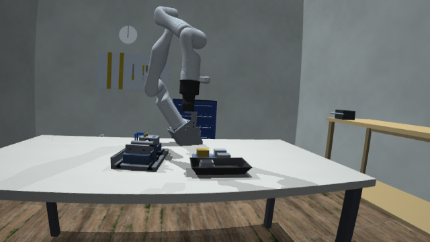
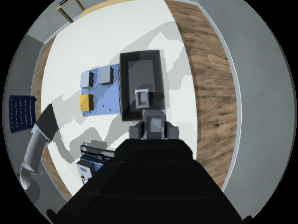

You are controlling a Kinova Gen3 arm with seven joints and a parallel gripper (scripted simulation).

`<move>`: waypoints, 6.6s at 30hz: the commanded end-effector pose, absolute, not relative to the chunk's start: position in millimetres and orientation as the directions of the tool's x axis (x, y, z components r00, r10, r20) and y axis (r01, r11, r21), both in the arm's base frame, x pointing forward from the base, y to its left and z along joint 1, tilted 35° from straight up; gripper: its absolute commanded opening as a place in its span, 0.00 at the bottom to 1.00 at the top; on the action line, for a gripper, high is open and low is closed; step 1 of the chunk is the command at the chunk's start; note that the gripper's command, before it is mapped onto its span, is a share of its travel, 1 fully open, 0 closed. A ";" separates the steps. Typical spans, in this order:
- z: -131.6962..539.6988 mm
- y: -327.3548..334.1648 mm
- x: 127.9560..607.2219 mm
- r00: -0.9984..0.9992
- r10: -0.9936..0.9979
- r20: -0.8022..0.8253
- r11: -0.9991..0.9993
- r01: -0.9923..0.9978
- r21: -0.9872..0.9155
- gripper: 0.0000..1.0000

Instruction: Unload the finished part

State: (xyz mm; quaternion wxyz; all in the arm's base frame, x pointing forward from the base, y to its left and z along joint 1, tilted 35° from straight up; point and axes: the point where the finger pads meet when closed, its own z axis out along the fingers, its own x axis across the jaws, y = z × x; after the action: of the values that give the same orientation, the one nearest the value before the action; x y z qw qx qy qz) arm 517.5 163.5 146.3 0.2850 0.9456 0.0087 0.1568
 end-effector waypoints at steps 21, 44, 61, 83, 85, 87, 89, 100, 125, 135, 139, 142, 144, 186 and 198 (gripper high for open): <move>34.3 278.1 505.9 0.969 0.130 0.212 -0.839 -0.006 0.543 0.00; 26.3 287.5 502.8 0.970 0.130 0.206 -0.843 -0.001 0.537 0.00; 26.3 287.5 502.8 0.970 0.130 0.206 -0.843 -0.001 0.537 0.00; 26.3 287.5 502.8 0.970 0.130 0.206 -0.843 -0.001 0.537 0.00; 26.3 287.5 502.8 0.970 0.130 0.206 -0.843 -0.001 0.537 0.00; 26.3 287.5 502.8 0.970 0.130 0.206 -0.843 -0.001 0.537 0.00; 26.3 287.5 502.8 0.970 0.130 0.206 -0.843 -0.001 0.537 0.00; 26.3 287.5 502.8 0.970 0.130 0.206 -0.843 -0.001 0.537 0.00; 23.7 287.2 499.6 0.969 0.130 0.208 -0.845 -0.001 0.535 0.00; 23.7 287.8 499.0 0.969 0.130 0.209 -0.845 -0.002 0.535 0.00; 23.7 287.8 499.0 0.969 0.130 0.209 -0.845 -0.002 0.535 0.00; 23.7 287.8 499.0 0.969 0.130 0.209 -0.845 -0.002 0.535 0.00; 23.7 287.8 499.0 0.969 0.130 0.209 -0.845 -0.002 0.535 0.00; 23.7 287.8 499.0 0.969 0.130 0.209 -0.845 -0.002 0.535 0.00; 23.7 287.8 499.0 0.969 0.130 0.209 -0.845 -0.002 0.535 0.00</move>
State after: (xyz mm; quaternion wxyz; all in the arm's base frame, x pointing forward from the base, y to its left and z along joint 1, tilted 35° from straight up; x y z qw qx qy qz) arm 501.6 282.5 25.0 0.2820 0.9514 0.0352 0.1187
